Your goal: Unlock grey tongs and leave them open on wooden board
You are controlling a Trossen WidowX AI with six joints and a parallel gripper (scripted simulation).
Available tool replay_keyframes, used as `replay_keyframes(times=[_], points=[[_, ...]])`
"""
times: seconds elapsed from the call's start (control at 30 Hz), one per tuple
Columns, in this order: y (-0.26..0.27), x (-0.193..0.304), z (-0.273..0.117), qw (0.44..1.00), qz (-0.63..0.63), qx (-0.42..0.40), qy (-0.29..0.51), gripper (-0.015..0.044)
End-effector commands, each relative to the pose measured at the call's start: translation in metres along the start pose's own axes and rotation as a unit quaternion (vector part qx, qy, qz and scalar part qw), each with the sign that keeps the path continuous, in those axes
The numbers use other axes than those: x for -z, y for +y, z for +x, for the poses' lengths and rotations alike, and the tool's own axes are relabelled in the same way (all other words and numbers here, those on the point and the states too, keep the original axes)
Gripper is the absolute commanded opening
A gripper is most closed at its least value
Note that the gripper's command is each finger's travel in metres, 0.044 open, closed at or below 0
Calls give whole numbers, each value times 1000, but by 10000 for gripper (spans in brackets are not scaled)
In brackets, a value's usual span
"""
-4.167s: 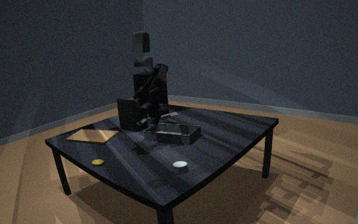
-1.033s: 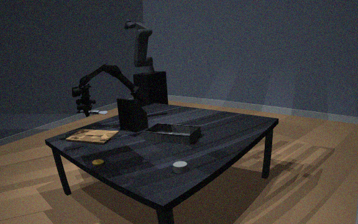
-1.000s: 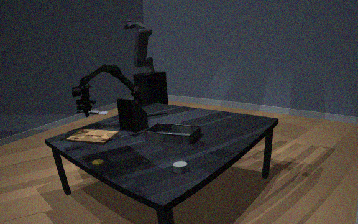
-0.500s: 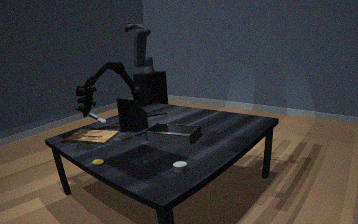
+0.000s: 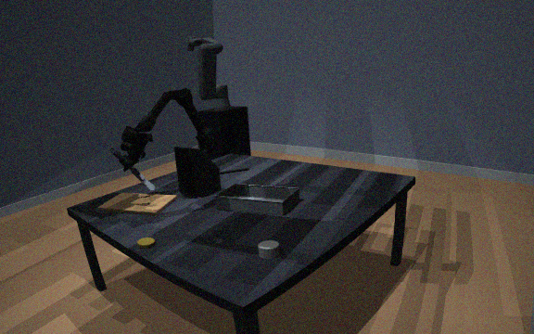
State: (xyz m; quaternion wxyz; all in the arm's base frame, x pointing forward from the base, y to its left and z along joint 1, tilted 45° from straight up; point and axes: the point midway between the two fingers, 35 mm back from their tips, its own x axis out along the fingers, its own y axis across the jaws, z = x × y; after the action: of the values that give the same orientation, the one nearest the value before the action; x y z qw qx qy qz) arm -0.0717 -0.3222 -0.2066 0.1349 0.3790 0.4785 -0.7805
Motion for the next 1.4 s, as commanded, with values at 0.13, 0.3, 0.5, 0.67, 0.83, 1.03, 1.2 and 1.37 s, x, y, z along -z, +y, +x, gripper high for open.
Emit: replay_keyframes(times=[0.13, 0.3, 0.5, 0.67, 0.83, 1.03, 1.2, 1.37], points=[[-3, -6, -17, 996, 7, 2, -87, -150], [-8, -5, -27, 991, 13, 5, -137, -150], [-15, -4, -41, 981, 23, 8, -194, -150], [-21, -2, -51, 972, 32, 10, -233, -150], [-21, -2, -51, 971, 32, 10, -235, -150], [-21, -2, -51, 971, 32, 10, -235, -150], [-21, -2, -51, 971, 32, 10, -235, -150], [-21, -2, -51, 971, 32, 10, -235, -150]])
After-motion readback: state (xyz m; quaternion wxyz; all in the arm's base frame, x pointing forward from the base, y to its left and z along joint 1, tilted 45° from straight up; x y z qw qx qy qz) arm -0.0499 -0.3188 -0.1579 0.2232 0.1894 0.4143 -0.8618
